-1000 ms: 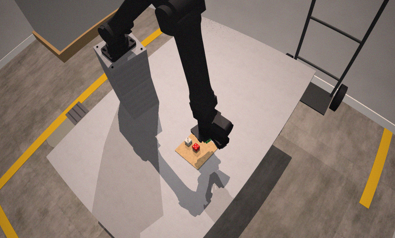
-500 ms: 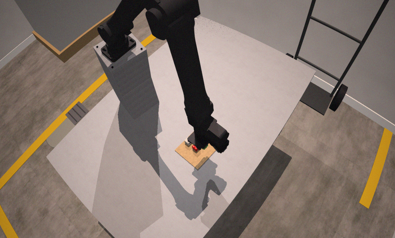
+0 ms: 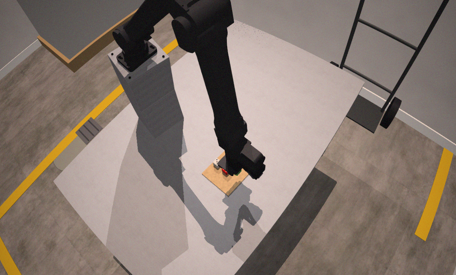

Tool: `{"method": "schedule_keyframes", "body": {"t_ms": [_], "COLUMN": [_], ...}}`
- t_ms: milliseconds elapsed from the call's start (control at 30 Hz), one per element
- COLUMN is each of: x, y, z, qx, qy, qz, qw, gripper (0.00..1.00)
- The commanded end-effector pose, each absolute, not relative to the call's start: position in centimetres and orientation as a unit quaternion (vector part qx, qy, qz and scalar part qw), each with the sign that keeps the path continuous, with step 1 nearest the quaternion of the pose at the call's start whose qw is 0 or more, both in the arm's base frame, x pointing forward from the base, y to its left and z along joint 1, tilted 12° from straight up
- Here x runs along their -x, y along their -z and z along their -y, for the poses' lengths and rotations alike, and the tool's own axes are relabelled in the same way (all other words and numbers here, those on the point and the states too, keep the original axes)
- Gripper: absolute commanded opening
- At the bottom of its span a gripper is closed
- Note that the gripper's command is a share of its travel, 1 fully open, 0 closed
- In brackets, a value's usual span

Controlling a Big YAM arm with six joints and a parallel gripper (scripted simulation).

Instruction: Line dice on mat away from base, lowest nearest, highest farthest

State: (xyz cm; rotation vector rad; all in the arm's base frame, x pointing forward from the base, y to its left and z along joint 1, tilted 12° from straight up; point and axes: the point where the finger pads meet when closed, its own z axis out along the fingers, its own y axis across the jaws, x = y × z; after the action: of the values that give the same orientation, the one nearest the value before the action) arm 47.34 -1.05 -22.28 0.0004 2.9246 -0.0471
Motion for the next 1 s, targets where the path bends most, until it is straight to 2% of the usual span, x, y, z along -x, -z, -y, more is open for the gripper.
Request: {"method": "schedule_keyframes", "body": {"t_ms": [0, 400, 967], "x": [-47.8, -48.7, -48.3], "y": [23.6, 29.2, 31.0], "z": [1.4, 1.8, 1.6], "qx": [0.001, 0.000, 0.001], "qy": [0.016, 0.016, 0.015], "qz": [-0.994, -0.994, -0.995], "qw": [0.111, 0.109, 0.101], "gripper": [0.20, 0.20, 0.20]}}
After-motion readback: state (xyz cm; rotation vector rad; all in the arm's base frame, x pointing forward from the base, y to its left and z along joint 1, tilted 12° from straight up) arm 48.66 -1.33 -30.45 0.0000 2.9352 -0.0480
